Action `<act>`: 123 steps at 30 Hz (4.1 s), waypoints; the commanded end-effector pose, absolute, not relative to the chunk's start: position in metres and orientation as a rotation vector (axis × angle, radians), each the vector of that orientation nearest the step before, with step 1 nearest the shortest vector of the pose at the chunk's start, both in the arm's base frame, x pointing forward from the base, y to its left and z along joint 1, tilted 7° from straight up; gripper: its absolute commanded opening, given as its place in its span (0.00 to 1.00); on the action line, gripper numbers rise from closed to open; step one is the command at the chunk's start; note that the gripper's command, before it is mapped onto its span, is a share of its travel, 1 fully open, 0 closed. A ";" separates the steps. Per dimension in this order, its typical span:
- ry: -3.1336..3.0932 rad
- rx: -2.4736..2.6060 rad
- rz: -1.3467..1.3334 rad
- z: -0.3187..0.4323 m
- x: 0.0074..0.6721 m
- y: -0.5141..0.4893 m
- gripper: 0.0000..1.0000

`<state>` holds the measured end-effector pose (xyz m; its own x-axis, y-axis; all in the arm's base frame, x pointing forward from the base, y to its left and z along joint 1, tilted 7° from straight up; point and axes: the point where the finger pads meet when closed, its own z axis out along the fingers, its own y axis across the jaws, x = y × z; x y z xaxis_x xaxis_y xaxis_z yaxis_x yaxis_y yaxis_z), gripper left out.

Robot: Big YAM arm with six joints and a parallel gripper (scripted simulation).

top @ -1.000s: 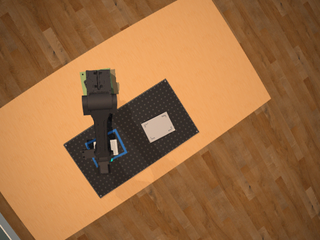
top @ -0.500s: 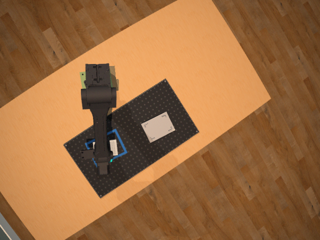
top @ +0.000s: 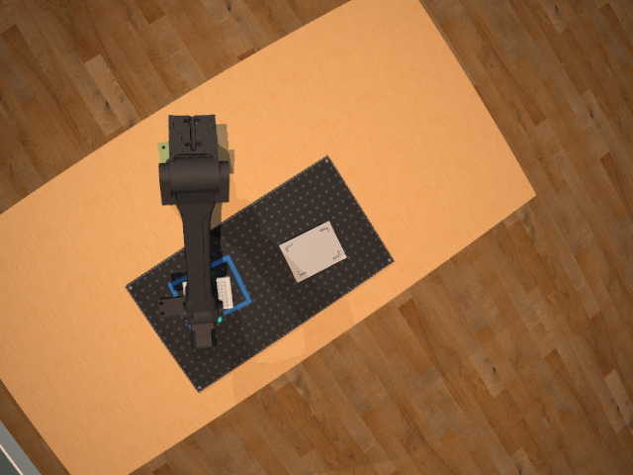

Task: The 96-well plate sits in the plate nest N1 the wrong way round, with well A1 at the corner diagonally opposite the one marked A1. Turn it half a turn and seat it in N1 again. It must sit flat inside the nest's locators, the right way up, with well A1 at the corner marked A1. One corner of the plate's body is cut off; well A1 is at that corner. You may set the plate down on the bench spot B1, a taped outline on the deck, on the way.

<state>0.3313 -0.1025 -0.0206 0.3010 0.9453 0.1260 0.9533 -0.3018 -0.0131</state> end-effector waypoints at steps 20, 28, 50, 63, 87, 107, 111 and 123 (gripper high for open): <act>-1.824 -2.489 -0.177 0.010 0.347 -0.112 0.00; -1.824 -2.489 -0.177 0.010 0.347 -0.112 0.00; -2.511 -1.821 -0.192 0.018 0.338 -0.043 0.00; -2.836 -1.347 -0.212 0.029 0.347 -0.008 0.00; -3.210 -0.245 -0.220 0.052 0.364 0.068 0.00; -3.182 -0.214 -0.215 0.051 0.362 0.130 0.00; -3.182 -0.214 -0.216 0.053 0.362 0.137 0.00; -3.180 -0.214 -0.222 0.060 0.362 0.179 0.00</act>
